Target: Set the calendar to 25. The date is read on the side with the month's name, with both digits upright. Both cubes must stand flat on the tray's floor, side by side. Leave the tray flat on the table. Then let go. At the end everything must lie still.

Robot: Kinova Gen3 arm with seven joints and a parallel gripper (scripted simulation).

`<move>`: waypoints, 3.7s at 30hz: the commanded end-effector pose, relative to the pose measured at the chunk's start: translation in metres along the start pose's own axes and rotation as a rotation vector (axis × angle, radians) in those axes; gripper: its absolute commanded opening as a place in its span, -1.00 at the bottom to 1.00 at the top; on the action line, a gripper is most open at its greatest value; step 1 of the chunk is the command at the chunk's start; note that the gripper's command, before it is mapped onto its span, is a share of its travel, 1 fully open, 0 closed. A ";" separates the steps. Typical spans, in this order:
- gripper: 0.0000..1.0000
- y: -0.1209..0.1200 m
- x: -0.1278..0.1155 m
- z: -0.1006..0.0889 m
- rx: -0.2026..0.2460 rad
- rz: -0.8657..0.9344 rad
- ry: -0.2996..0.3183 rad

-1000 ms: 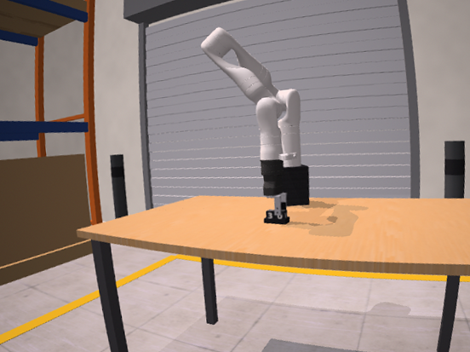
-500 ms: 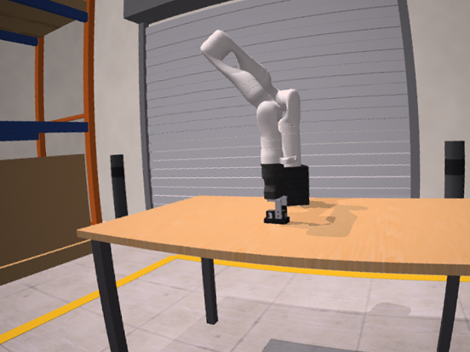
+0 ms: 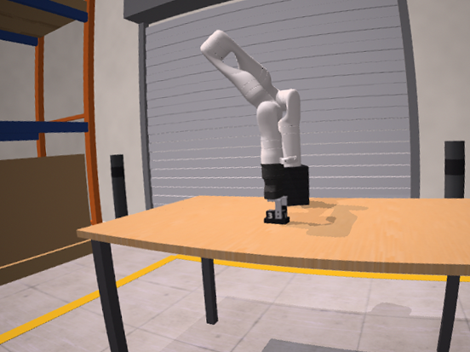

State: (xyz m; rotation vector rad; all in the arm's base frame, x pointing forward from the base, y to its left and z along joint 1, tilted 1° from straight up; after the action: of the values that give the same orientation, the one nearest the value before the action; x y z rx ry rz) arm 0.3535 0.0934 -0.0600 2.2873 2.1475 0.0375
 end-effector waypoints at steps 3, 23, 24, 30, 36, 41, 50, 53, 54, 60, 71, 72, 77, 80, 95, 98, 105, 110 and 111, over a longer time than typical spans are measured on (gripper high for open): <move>0.80 0.000 0.000 -0.001 -0.001 0.000 0.000; 0.20 0.000 0.000 -0.001 -0.001 0.000 0.000; 0.20 0.000 0.000 -0.001 -0.001 0.000 0.000; 0.20 0.000 0.000 -0.001 -0.001 0.000 0.000; 0.20 0.000 0.000 -0.001 -0.001 0.000 0.000; 0.20 0.000 0.000 -0.001 -0.001 0.000 0.000; 0.20 0.000 0.000 -0.001 -0.001 0.000 0.000; 0.20 0.000 0.000 -0.001 -0.001 0.000 0.000; 0.20 0.000 0.000 -0.001 -0.001 0.000 0.000; 0.20 0.000 0.000 -0.007 -0.001 0.000 0.000; 0.20 0.000 0.000 -0.034 -0.001 0.000 0.000; 0.20 0.000 0.000 -0.038 -0.001 0.000 0.000; 0.20 0.000 0.000 -0.058 -0.001 0.000 0.000; 0.20 0.000 0.000 -0.070 -0.001 0.000 0.000; 0.20 0.000 0.000 -0.100 -0.001 0.000 0.000; 0.20 0.000 0.000 -0.100 -0.001 0.000 0.000; 0.20 0.000 0.000 -0.101 -0.001 0.000 0.000; 0.20 0.000 0.000 -0.100 -0.001 -0.001 0.000; 0.20 0.000 0.000 -0.100 -0.001 -0.003 0.000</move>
State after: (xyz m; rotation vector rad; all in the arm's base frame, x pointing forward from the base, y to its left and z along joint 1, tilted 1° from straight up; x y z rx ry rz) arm 0.3514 0.0920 0.0399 2.2848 2.1501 0.0375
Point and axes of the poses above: the point where the finger pads meet when closed, its own z axis out along the fingers, its own y axis across the jaws, x = y × z, the point moved 6 cm from there along -z, back along the fingers, and after that the axes turned 5 degrees about z, right-handed, at the moved point
